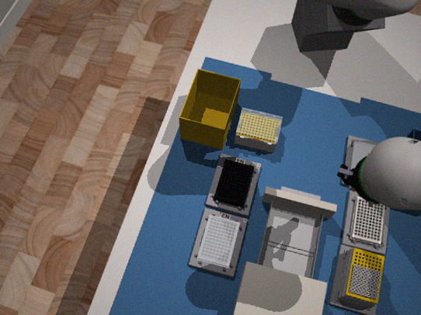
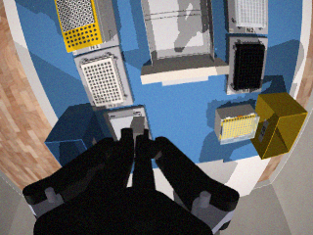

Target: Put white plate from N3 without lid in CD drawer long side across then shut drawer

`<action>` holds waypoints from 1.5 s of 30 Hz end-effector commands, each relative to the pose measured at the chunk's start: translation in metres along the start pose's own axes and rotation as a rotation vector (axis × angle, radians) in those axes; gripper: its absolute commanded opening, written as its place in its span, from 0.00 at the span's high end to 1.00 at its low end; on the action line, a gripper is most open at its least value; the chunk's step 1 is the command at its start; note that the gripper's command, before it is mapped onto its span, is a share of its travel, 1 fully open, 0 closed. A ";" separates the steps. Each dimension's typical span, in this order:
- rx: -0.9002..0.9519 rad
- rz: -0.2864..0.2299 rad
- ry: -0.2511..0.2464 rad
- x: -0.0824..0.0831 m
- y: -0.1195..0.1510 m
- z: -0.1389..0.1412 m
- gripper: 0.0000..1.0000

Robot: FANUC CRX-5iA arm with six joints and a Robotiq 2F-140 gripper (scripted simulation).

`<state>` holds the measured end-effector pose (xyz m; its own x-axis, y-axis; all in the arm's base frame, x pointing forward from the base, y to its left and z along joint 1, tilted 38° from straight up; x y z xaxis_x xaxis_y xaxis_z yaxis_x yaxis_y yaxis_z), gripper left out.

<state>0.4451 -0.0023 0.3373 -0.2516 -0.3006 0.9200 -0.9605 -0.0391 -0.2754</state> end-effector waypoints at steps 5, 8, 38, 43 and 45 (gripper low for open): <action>0.042 -0.023 0.019 -0.002 0.022 0.025 1.00; 0.069 -0.039 0.029 -0.003 0.032 0.035 1.00; 0.121 -0.073 0.046 -0.006 0.076 0.074 1.00; 0.142 -0.075 0.055 -0.012 0.068 0.060 0.34; 0.142 -0.075 0.055 -0.015 0.065 0.054 0.34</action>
<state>0.3882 -0.0615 0.2903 -0.1894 -0.2413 0.9518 -0.9514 -0.1946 -0.2387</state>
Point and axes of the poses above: the point where the finger pads meet when closed, its own x axis back along the fingers, its own z axis across the jaws, y = z × x, the point moved 6 cm from there along x, back along the fingers, and after that the axes turned 13 degrees about x, right-handed, at the moved point
